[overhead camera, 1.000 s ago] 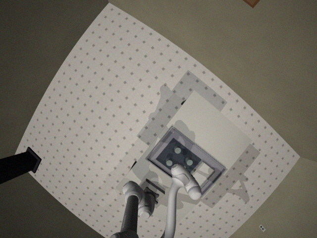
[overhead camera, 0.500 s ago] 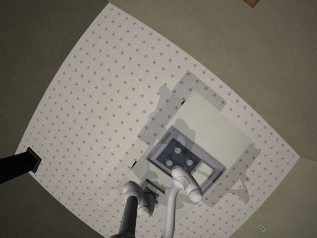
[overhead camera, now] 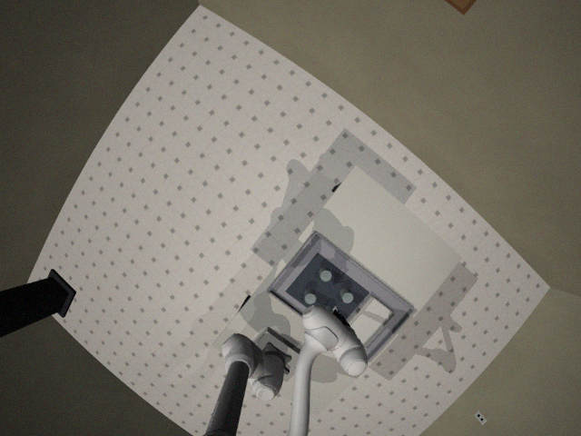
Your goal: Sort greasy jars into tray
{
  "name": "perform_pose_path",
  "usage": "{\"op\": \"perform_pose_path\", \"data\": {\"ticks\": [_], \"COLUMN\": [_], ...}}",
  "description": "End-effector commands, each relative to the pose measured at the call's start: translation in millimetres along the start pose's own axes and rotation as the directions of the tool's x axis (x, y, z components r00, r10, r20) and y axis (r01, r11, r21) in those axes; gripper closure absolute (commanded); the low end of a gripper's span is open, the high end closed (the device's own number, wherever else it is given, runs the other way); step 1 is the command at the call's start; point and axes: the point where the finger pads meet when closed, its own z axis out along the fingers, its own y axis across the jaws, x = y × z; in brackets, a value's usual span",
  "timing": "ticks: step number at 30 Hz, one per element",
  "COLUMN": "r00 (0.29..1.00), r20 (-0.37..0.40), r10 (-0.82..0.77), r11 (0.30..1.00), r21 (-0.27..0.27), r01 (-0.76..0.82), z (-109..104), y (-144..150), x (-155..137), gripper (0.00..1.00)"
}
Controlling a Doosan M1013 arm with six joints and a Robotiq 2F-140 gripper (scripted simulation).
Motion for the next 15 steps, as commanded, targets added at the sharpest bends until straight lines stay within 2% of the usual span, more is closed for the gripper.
{"op": "perform_pose_path", "data": {"ticks": [1,2,14,15], "r00": [1.000,1.000,1.000,1.000], "r20": [0.000,0.000,0.000,0.000], "r10": [0.001,0.001,0.001,0.001], "r11": [1.000,1.000,1.000,1.000], "r21": [0.001,0.001,0.001,0.001], "r01": [-0.001,-0.001,-0.001,-0.001], "z": [0,0,0,0], "y": [22,22,121,121], "x": [-1,-1,-2,-2], "gripper": [1.00,1.00,1.00,1.00]}}
